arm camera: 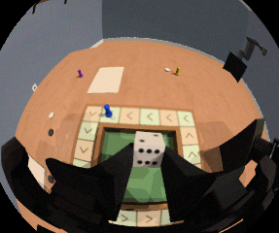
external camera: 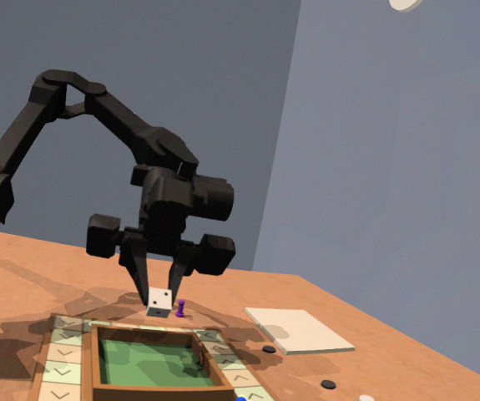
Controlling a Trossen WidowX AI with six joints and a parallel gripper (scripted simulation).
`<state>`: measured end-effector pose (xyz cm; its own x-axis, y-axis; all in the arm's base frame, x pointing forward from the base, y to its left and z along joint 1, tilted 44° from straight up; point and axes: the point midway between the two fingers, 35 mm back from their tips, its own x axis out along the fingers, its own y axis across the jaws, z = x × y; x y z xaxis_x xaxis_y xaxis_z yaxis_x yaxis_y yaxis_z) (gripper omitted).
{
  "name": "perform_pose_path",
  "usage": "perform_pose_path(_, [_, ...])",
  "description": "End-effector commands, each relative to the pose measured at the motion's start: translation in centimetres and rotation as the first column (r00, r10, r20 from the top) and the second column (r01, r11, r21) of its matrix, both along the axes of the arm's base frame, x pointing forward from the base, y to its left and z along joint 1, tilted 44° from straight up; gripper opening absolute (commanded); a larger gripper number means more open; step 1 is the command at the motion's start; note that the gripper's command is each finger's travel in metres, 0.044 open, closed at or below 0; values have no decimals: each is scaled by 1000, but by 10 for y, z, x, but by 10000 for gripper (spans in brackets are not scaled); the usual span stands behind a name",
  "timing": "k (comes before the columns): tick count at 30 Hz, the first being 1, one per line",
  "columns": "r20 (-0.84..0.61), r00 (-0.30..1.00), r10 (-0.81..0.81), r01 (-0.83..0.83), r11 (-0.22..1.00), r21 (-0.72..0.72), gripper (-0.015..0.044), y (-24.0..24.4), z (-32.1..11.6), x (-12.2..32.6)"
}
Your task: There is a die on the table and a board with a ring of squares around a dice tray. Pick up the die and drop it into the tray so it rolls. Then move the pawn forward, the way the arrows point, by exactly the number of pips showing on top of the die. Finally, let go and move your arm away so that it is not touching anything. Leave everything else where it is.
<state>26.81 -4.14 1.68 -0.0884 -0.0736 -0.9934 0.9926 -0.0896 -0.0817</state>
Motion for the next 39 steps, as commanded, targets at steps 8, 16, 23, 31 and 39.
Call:
perform_pose_path(8, [25,1000,0,0,1000,-6,0,-1,15,6])
perform_pose_path(16, [25,1000,0,0,1000,-6,53,-1,15,6])
perform_pose_path(23, [24,1000,0,1,1000,-7,236,-3,17,6])
perform_pose_path(31, [10,1000,-3,3,1000,5,440,-28,42,4])
perform_pose_path(39, [36,997,-69,24,718,696,440,-16,-2,1])
